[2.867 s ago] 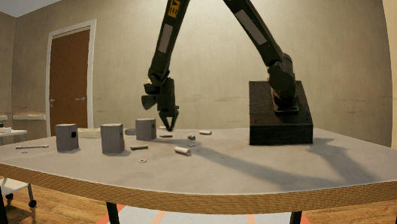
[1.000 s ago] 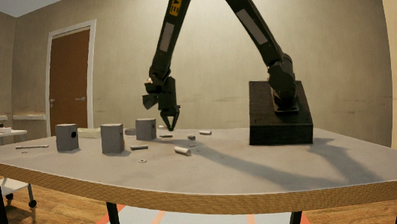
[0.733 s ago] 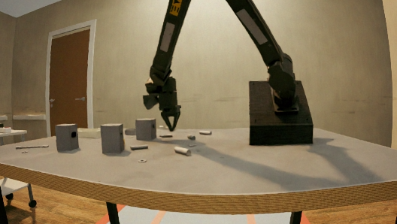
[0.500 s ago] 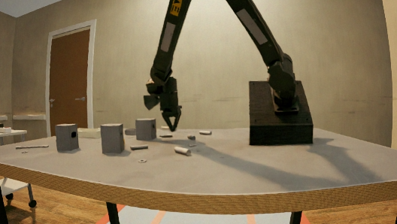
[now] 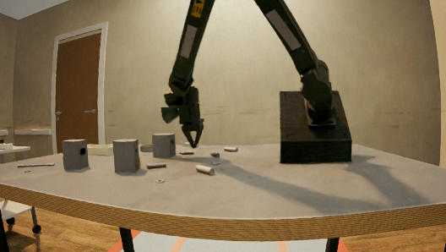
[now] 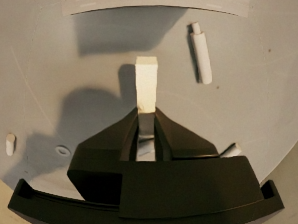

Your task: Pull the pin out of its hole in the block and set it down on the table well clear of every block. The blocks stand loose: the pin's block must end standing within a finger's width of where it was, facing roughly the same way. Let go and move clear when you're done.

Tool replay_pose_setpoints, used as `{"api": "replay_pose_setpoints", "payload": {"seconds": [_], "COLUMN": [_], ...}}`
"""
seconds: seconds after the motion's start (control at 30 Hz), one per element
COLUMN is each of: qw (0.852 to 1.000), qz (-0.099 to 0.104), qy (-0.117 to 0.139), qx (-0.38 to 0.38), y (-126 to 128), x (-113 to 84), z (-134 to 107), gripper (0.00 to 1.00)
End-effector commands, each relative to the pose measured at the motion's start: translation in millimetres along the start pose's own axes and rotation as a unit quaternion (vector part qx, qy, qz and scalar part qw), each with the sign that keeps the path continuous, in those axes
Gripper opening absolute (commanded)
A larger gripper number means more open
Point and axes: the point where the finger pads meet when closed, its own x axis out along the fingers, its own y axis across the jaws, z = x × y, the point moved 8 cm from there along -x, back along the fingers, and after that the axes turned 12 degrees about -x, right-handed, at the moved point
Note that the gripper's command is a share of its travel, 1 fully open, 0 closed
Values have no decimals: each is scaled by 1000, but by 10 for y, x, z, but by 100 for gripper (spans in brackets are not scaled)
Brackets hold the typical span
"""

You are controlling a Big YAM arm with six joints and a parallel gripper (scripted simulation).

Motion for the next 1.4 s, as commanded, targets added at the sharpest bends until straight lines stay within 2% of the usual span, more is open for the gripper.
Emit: {"api": "replay_pose_setpoints", "payload": {"seconds": [0.0, 0.57, 0.93, 1.37], "qw": [1000, 1000, 999, 999], "qz": [-7, -9, -10, -10], "qy": [-10, -12, 5, 6], "qx": [-12, -13, -30, -31], "y": [22, -2, -54, -58], "x": [-101, -122, -183, -188], "z": [29, 21, 69, 72], "gripper": [0, 0, 0, 0]}}
